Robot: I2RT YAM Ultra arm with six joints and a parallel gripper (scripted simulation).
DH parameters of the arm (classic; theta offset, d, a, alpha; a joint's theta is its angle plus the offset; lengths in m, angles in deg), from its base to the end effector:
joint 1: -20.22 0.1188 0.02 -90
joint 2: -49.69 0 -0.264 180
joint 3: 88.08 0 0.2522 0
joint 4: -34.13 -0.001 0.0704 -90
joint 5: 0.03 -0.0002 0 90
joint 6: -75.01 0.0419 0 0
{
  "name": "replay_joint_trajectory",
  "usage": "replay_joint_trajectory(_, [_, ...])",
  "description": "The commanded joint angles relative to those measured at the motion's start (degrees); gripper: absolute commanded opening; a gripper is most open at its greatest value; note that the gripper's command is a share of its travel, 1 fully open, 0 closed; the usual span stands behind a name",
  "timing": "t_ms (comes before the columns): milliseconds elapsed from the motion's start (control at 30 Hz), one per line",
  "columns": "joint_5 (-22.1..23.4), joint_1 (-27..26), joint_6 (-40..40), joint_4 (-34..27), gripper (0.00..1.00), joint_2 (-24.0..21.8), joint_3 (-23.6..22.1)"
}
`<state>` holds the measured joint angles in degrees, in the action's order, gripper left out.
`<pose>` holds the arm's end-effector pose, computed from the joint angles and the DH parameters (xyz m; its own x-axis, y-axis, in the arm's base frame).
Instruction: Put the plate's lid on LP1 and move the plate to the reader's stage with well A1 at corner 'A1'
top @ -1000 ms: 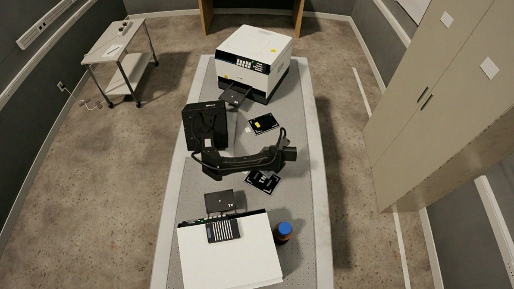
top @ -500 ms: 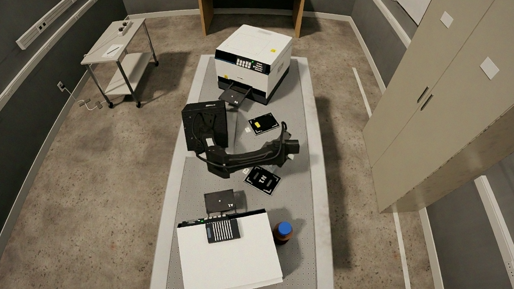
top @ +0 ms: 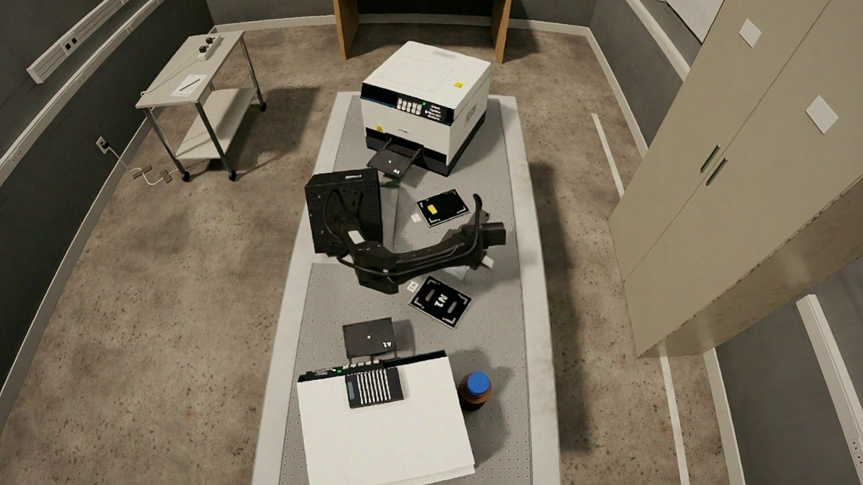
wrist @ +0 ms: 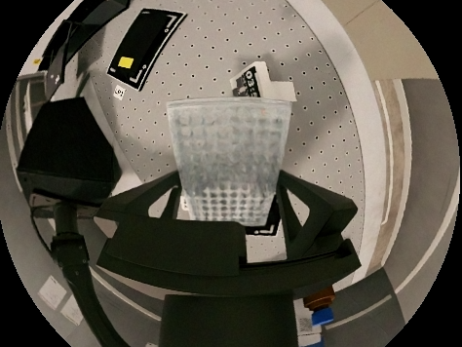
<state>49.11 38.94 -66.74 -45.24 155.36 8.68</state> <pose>0.3336 0.0852 0.2319 -0.4101 -0.7661 0.4950 -0.8822 0.1954 -0.4284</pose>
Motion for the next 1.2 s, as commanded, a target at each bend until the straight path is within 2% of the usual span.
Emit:
replay_joint_trajectory(0, [1.16,2.41,1.30,1.43,0.86,1.48,-0.93])
replay_joint_trajectory(367, [1.29,4.56,-0.60,2.34,0.86,4.71,-0.39])
replay_joint_trajectory(633, [1.37,6.42,2.65,3.61,0.86,7.37,-0.70])
replay_joint_trajectory(933, [1.41,8.14,0.20,4.20,0.86,9.97,0.04])
replay_joint_trajectory(1167, [1.55,9.70,3.09,5.28,0.86,12.26,-1.33])
